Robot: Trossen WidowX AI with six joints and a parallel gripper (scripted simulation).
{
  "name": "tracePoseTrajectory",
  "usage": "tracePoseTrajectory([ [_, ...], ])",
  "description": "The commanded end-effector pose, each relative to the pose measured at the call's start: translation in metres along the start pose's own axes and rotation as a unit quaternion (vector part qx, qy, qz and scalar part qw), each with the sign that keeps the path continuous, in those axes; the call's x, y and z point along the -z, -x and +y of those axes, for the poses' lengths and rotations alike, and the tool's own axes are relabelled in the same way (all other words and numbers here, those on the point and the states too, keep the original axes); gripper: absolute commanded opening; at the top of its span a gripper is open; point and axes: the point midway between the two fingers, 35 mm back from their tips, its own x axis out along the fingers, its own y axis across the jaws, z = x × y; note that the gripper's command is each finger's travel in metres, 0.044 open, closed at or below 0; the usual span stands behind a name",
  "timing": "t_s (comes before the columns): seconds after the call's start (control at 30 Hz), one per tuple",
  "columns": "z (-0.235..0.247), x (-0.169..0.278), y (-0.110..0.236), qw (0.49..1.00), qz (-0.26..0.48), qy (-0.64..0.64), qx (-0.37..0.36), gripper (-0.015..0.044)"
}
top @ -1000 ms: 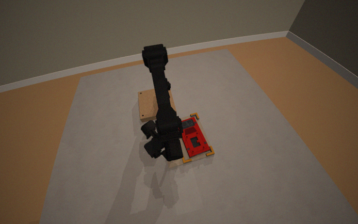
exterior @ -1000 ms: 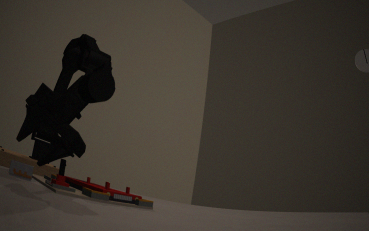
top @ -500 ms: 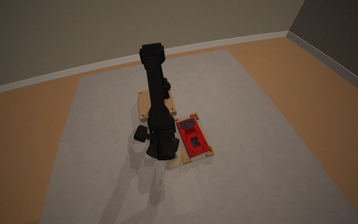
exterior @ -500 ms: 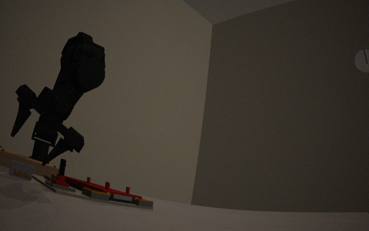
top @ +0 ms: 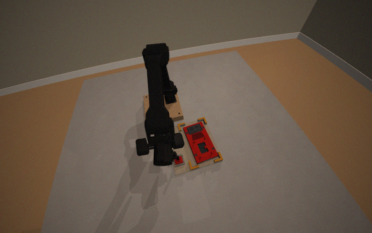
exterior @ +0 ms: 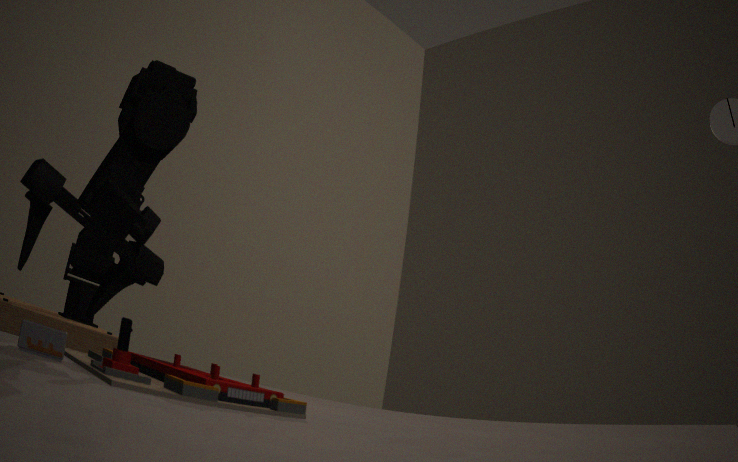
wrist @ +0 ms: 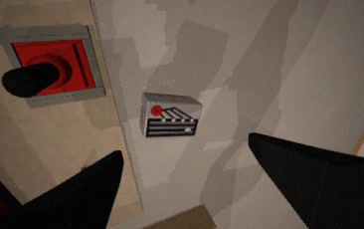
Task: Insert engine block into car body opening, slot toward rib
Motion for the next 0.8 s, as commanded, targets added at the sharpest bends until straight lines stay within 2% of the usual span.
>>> tracePoseTrajectory([
  [0.0,-0.002,-0.001,0.005,0.998,-0.01,0.056,-0.013,0.044],
  [0.37,-0.007,0.001,0.011,0.971,-0.036,0.234,-0.045,0.044],
  [0.77,-0.013,0.004,0.019,0.903,-0.077,0.419,-0.065,0.044],
])
